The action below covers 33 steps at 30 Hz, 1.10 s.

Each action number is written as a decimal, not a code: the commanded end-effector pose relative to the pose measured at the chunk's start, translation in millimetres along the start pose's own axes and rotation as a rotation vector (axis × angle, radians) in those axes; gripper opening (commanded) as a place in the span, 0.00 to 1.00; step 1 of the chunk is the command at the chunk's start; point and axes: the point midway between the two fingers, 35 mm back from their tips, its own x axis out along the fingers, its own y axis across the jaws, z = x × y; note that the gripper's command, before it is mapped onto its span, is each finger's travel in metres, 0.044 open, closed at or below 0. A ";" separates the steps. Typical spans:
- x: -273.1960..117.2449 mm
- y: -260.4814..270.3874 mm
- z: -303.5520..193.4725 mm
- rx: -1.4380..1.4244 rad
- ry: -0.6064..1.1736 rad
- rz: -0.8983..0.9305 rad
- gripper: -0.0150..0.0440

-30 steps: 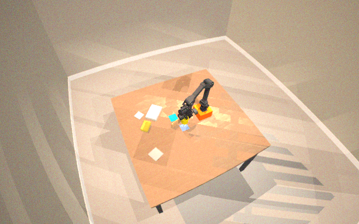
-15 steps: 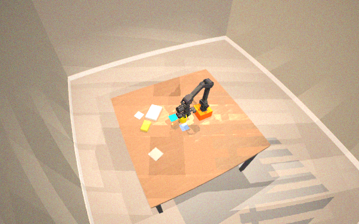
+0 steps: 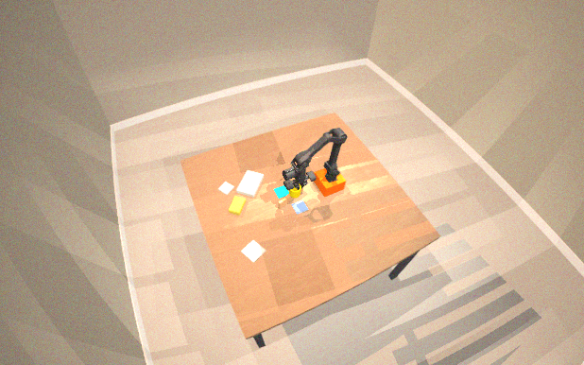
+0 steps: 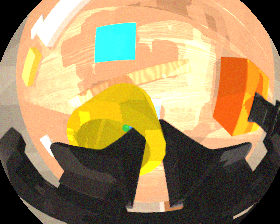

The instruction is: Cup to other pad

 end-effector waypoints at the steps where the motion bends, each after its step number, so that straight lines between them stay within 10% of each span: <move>1: -1.2 4.4 6.9 -0.003 0.004 0.008 0.25; 33: -3.7 22.7 67.0 -0.004 -0.002 0.010 0.25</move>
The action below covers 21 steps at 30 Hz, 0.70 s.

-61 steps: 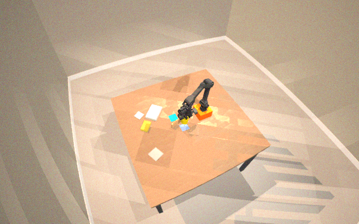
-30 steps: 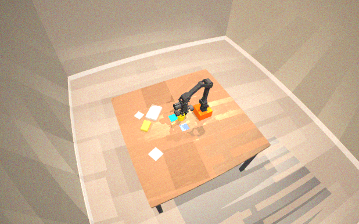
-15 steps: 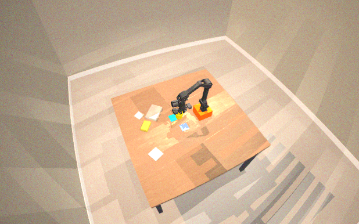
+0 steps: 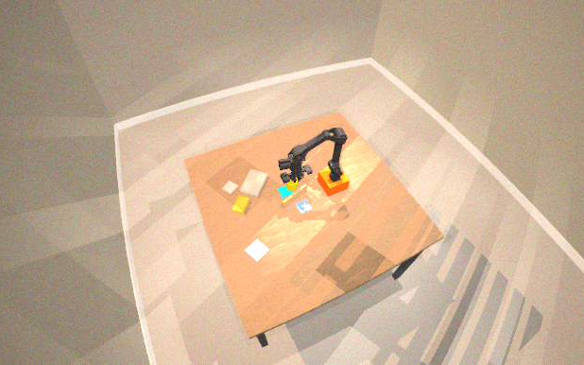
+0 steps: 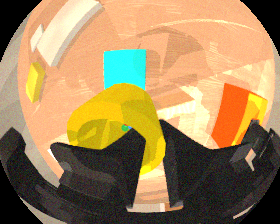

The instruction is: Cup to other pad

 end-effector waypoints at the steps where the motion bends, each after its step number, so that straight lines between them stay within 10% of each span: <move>1: -1.6 4.6 8.7 -0.003 0.002 0.004 0.25; 21: -2.0 16.2 43.2 -0.003 -0.001 0.005 0.25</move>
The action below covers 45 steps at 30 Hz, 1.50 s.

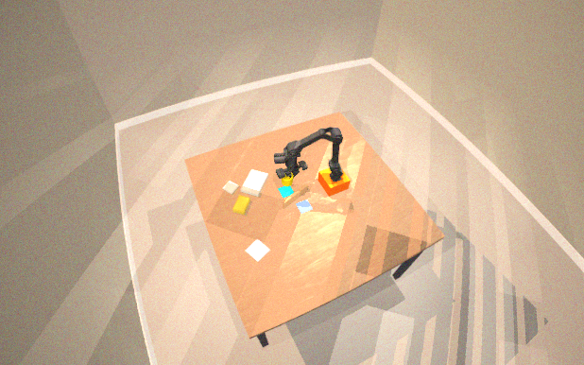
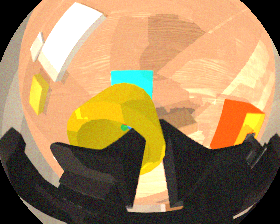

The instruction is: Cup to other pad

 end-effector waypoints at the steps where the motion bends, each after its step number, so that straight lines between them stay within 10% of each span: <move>1: 1.5 2.2 1.8 -0.006 0.002 0.004 0.25; 45: 77.3 2.8 3.1 -0.006 0.002 0.003 0.25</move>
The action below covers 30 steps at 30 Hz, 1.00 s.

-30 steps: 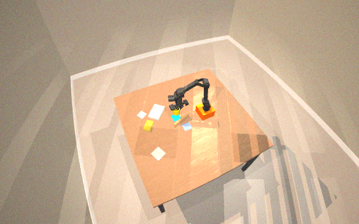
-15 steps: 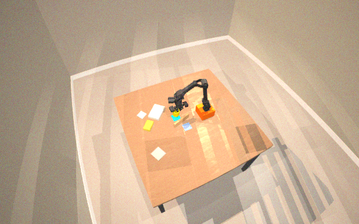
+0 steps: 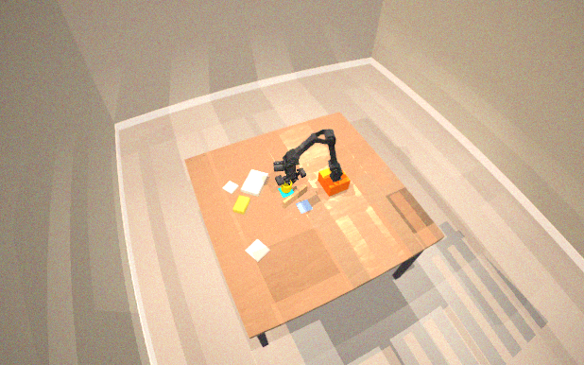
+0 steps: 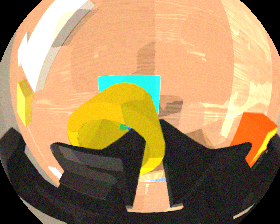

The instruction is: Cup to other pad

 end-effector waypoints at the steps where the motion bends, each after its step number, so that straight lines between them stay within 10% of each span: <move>1: 8.5 -1.1 -0.6 -0.005 0.004 -0.002 0.25; 17: 7.8 -1.1 -0.3 0.000 0.001 -0.003 0.25; 23: 7.8 -1.1 -0.3 0.000 0.001 -0.003 0.50; 30: 6.9 -1.0 -0.3 0.000 0.001 -0.003 0.50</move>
